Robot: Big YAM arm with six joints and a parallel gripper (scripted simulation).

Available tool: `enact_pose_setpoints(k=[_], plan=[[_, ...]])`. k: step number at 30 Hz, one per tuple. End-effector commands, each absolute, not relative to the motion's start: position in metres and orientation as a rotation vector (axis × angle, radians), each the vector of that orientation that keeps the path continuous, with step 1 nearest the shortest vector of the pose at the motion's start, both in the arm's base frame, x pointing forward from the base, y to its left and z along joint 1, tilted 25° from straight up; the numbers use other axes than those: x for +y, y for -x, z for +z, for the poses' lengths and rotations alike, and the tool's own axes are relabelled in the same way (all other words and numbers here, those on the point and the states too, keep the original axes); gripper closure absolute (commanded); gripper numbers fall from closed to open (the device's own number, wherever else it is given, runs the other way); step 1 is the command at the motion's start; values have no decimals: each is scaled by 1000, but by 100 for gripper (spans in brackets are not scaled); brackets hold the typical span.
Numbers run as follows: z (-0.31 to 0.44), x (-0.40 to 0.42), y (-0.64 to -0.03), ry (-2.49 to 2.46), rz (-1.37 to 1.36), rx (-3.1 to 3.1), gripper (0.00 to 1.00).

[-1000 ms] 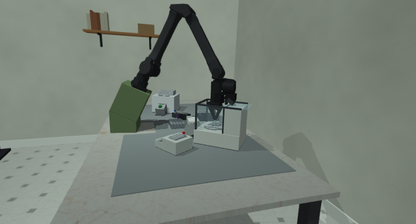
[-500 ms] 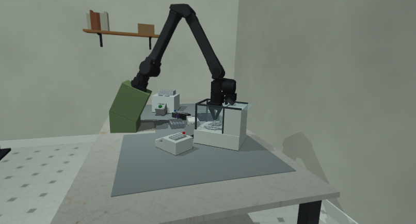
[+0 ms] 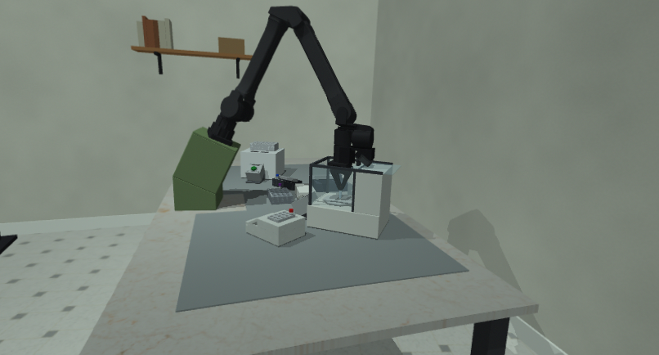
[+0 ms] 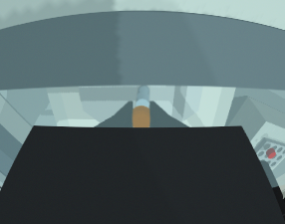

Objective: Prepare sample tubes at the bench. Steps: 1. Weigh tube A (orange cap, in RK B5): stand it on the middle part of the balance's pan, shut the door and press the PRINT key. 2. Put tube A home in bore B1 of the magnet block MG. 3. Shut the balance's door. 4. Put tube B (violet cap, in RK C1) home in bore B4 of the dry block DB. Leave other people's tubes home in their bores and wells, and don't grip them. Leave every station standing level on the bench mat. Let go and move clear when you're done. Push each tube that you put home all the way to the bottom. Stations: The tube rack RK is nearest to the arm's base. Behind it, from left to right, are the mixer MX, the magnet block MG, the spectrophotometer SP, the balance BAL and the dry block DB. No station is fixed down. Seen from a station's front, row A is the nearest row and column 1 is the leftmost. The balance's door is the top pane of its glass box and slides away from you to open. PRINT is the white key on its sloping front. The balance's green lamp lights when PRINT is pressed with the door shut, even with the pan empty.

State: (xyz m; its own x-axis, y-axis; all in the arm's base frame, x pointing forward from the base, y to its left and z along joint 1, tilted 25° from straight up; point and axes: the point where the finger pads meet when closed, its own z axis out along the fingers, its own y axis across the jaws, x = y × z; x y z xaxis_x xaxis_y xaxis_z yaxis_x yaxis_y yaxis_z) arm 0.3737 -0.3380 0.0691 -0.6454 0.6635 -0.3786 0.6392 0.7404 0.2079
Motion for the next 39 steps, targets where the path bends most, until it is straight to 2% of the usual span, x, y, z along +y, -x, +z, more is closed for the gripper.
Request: enact_pose_setpoints(k=[1, 4, 5, 39], plan=[[65, -336, -380, -988, 77, 2513, 91], [65, -336, -380, -988, 77, 2513, 91], [72, -335, -378, -986, 73, 2509, 64], [79, -343, -378, -985, 62, 2492, 64]])
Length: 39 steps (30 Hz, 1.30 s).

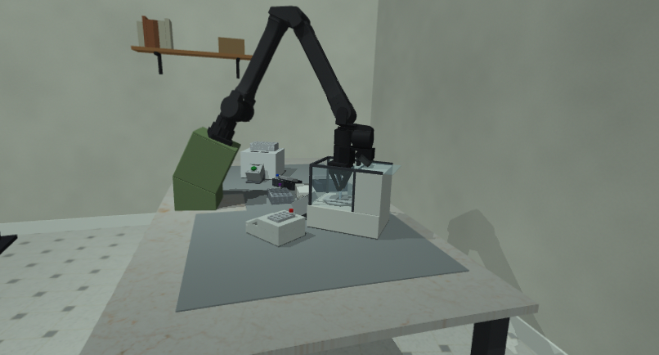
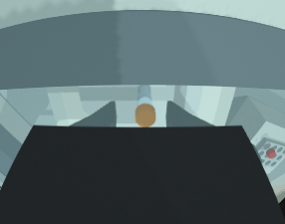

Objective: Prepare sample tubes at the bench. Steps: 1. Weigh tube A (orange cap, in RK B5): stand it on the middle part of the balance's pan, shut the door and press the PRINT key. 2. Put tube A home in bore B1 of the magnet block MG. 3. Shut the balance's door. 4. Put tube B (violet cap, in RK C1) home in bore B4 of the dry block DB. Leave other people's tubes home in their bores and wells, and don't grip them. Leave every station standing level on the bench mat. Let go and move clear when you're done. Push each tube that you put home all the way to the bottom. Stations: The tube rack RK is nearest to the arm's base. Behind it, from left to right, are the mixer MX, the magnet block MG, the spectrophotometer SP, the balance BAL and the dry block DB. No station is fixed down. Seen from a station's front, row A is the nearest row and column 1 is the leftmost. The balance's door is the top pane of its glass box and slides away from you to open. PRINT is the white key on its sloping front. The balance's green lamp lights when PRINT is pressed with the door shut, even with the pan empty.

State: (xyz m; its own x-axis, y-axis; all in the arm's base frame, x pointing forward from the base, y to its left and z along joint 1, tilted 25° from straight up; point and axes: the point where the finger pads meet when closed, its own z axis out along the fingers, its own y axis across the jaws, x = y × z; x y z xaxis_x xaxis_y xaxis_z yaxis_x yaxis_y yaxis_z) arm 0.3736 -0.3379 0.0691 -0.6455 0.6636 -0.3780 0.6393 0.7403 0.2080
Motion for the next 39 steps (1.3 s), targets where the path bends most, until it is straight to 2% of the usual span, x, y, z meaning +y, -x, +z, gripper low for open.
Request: enact_pose_setpoints(k=[1, 26, 39], plan=[[79, -343, -378, -985, 62, 2492, 64], [79, -343, -378, -985, 62, 2492, 64], [108, -347, -367, -980, 47, 2478, 64]])
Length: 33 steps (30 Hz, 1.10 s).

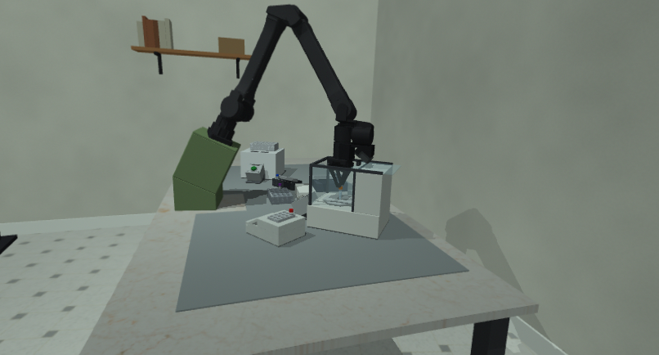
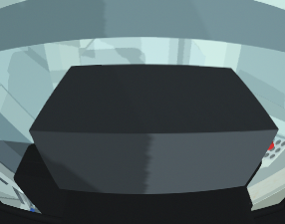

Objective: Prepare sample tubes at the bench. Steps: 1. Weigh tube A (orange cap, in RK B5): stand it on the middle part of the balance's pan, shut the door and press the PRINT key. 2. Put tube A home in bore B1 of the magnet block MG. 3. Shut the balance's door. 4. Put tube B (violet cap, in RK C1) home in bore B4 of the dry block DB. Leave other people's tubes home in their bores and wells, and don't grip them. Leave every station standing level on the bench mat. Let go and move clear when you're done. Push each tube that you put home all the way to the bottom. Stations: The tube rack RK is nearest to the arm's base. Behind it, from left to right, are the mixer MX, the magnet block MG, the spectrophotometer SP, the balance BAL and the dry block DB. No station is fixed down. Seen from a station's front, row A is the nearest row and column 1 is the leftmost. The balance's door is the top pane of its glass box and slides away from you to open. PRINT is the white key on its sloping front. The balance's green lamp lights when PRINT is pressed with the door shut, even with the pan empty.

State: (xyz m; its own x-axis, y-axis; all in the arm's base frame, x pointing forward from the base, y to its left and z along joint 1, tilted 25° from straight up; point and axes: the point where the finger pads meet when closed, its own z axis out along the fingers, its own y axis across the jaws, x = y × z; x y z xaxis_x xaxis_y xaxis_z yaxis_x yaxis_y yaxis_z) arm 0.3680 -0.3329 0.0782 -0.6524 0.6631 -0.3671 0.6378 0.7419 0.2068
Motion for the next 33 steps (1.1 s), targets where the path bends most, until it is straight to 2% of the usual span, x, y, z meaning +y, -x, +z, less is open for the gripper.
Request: enact_pose_setpoints(k=[1, 33], plan=[[109, -347, -367, -981, 47, 2477, 64], [97, -341, -370, -984, 61, 2491, 64]])
